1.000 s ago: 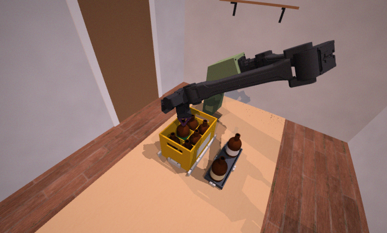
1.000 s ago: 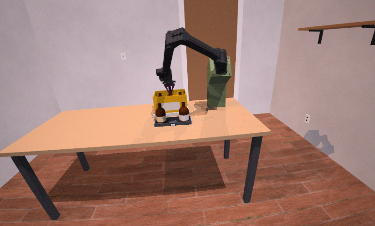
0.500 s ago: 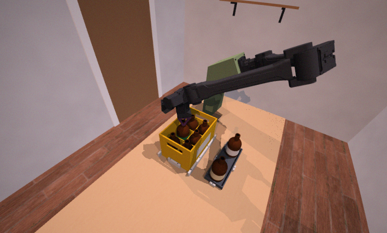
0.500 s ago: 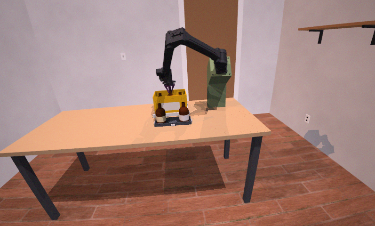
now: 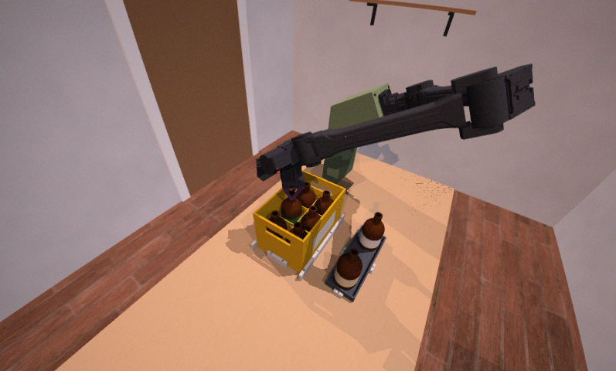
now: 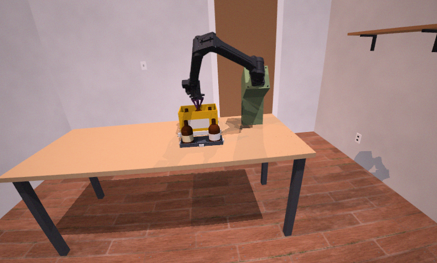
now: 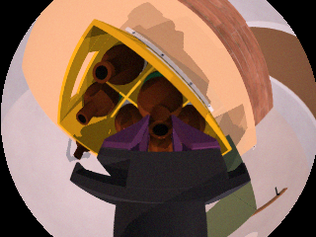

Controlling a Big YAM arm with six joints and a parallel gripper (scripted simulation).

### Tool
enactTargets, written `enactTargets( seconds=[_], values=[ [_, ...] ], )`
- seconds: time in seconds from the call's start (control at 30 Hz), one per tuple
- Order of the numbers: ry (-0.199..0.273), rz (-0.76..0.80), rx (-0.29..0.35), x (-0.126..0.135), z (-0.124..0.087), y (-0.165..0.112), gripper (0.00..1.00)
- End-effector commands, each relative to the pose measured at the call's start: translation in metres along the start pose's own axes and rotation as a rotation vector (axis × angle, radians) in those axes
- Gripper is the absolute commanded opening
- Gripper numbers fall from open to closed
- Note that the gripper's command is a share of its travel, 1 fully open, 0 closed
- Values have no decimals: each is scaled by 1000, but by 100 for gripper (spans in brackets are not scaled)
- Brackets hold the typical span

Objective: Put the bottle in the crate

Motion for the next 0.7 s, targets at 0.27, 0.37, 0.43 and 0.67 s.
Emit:
enactTargets(
  seconds=[0.27,0.37,0.43,0.67],
  values=[
    [-4,20,7,-7,5,-1,0],
    [-5,22,8,-8,5,-1,0],
    [-6,19,9,-8,7,-1,0],
    [-7,18,10,-8,9,-2,0]
  ],
)
Point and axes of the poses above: the point where the finger pads meet when closed, its own z axis out along the fingers, its own x axis across the jaws, y = z × x, the point moved 10 cm from there along -z, back along the fingers, and after that the axes turned 10 degrees about z, right-handed, at the moved point
